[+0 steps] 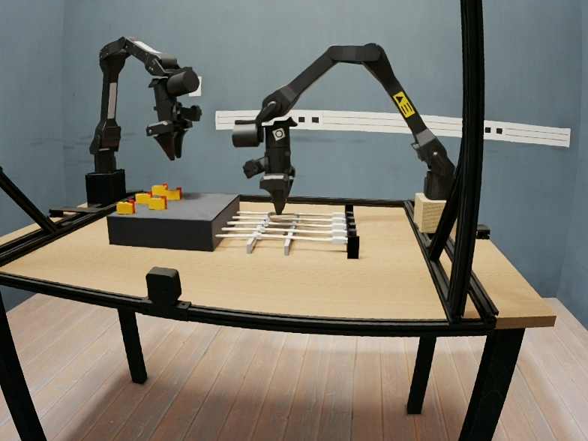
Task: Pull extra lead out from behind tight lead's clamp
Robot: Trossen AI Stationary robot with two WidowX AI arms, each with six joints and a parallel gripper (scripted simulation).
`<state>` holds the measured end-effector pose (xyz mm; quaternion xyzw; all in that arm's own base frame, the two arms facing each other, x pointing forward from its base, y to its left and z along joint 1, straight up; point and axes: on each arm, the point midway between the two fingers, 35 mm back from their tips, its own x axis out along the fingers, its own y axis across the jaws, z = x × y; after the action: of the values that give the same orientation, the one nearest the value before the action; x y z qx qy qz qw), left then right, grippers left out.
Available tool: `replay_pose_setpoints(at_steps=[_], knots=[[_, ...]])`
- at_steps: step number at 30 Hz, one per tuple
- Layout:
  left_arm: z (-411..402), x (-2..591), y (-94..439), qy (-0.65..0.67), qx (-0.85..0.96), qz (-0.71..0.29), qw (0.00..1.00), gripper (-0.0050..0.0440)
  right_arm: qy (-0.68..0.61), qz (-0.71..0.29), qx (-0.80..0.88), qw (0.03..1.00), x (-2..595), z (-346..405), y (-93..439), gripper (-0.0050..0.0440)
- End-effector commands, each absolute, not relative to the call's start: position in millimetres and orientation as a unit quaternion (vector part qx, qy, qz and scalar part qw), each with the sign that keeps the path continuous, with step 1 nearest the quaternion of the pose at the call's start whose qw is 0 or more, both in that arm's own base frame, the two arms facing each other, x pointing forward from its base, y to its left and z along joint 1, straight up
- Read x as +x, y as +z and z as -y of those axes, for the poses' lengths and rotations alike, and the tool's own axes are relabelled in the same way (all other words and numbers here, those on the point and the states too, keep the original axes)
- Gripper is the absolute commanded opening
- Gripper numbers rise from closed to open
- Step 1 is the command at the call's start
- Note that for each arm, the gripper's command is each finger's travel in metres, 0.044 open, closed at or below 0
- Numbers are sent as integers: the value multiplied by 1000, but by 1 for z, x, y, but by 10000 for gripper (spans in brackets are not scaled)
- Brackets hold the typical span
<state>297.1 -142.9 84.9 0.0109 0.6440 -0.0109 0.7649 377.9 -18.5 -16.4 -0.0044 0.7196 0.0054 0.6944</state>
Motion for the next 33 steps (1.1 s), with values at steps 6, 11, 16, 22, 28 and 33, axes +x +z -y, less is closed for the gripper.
replay_pose_setpoints(at_steps=[6,11,16,22,28,33], knots=[[181,305,43,-7,7,-707,707,209,5,-711,-5,703,382,19,-8,209],[181,305,43,-7,7,-707,707,209,5,-711,-5,703,382,19,-8,209],[181,305,43,-7,7,-707,707,209,5,-711,-5,703,382,19,-8,209],[181,305,-7,-7,7,-707,707,209,5,-711,-5,703,382,19,-8,209],[181,305,-7,-7,7,-707,707,209,5,-711,-5,703,382,19,-8,209],[181,305,-7,-7,7,-707,707,209,5,-711,-5,703,382,19,-8,209]])
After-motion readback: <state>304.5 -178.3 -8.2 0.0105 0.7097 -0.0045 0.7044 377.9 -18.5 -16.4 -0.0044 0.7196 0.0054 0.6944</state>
